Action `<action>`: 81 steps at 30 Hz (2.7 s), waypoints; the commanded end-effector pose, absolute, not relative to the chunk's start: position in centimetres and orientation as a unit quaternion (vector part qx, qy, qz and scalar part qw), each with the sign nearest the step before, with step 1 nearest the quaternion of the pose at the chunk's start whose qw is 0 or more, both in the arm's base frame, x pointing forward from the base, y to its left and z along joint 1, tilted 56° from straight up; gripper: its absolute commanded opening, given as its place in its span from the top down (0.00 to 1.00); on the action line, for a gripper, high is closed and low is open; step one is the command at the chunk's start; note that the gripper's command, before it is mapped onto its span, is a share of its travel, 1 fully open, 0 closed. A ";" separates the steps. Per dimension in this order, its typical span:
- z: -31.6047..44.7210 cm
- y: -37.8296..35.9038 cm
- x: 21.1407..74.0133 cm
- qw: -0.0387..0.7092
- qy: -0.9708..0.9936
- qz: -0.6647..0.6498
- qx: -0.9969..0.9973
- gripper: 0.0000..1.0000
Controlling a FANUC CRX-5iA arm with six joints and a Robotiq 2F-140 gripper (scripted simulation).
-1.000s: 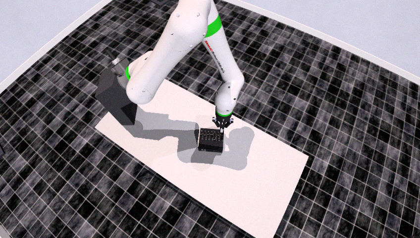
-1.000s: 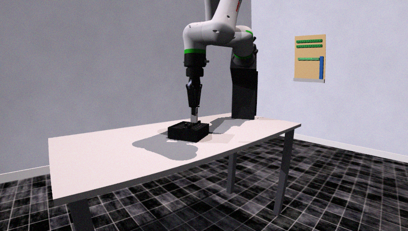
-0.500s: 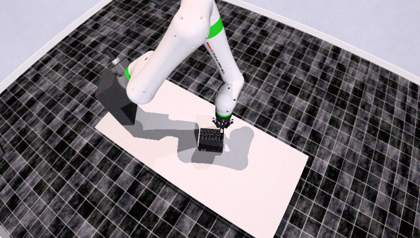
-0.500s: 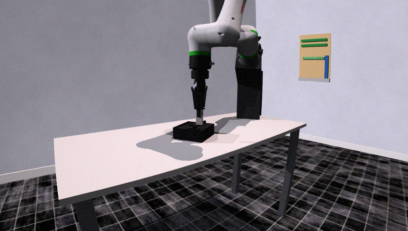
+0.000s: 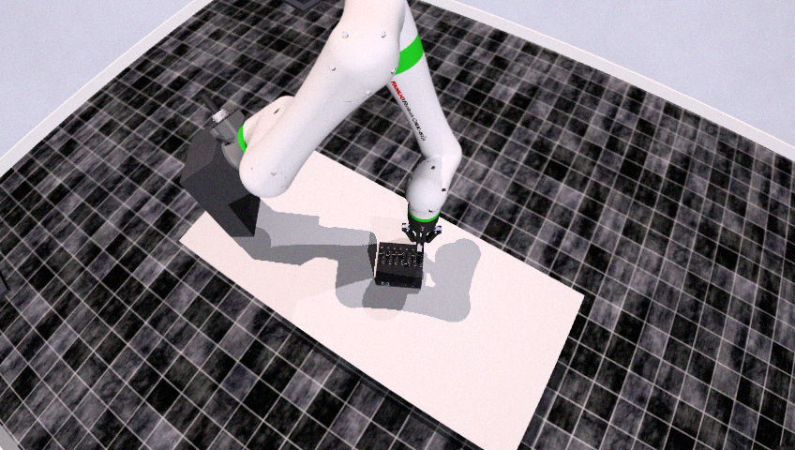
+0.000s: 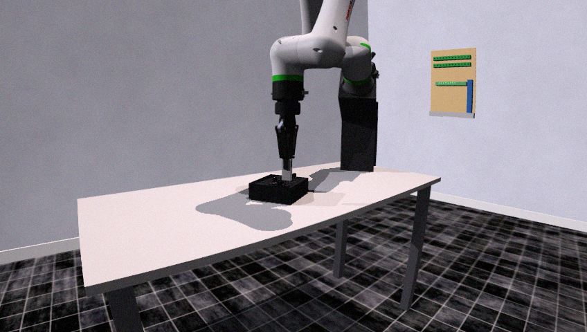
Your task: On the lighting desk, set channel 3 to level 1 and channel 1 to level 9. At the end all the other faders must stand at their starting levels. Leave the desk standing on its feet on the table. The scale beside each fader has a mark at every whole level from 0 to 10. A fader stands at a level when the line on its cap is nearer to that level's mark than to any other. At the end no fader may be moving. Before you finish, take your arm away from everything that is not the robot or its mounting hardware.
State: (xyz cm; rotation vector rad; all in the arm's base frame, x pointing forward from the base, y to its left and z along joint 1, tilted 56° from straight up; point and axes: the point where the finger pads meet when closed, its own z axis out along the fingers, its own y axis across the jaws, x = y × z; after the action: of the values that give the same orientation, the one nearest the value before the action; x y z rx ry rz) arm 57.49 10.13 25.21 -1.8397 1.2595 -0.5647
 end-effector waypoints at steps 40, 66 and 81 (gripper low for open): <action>25.2 10.1 57.5 0.409 0.500 -0.224 -0.730 1.00; 24.6 10.5 58.3 0.409 0.500 -0.224 -0.730 1.00; 24.5 10.6 58.4 0.409 0.500 -0.224 -0.730 1.00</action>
State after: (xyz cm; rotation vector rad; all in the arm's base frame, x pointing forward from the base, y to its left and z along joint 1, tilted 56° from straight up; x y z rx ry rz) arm 58.39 10.58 24.53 -1.8397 1.2595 -0.5647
